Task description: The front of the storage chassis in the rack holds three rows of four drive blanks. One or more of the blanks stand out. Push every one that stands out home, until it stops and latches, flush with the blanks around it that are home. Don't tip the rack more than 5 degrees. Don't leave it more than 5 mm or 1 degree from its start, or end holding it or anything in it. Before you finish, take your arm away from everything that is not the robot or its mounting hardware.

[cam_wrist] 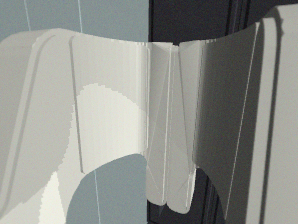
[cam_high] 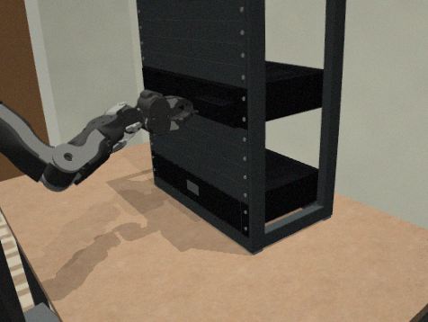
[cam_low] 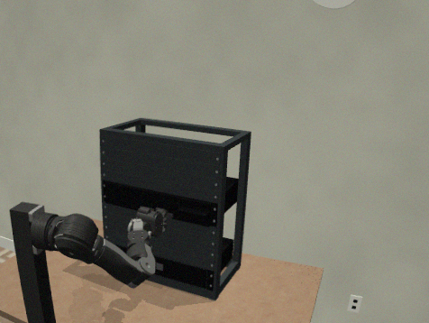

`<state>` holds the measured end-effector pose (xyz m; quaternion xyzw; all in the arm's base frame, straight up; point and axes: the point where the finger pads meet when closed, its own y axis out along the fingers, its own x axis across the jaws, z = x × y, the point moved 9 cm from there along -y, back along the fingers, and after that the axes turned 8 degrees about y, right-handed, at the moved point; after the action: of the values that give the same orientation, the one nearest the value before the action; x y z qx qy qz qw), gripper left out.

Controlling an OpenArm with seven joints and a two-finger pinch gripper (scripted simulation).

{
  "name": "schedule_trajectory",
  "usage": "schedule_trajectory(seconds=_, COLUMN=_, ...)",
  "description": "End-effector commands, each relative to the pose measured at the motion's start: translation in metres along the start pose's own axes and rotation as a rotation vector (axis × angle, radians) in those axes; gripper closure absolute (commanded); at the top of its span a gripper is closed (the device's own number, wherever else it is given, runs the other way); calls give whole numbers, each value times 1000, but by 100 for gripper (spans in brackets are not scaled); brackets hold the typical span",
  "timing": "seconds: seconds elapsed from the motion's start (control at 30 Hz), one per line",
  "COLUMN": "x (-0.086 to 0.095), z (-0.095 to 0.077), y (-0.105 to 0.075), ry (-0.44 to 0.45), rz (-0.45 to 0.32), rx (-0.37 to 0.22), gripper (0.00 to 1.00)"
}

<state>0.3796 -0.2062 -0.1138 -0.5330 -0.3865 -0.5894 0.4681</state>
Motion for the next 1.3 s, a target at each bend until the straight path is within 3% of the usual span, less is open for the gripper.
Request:
schedule_trajectory(seconds=0.0, x=8, z=7, y=4, ry=5, rz=-22, rx=44, gripper=100)
schedule_trajectory(seconds=0.17, x=9, z=7, y=2, ry=6, rz=-25, rx=45, gripper=100)
schedule_trajectory(seconds=0.47, x=9, z=6, y=-22, ry=6, rz=-30, rx=46, gripper=100)
schedule_trajectory(seconds=0.9, x=8, z=3, y=-96, ry=5, rz=-31, rx=45, gripper=100)
schedule_trajectory(seconds=1.27, x=9, z=2, y=-105, ry=5, rz=-31, rx=45, gripper=100)
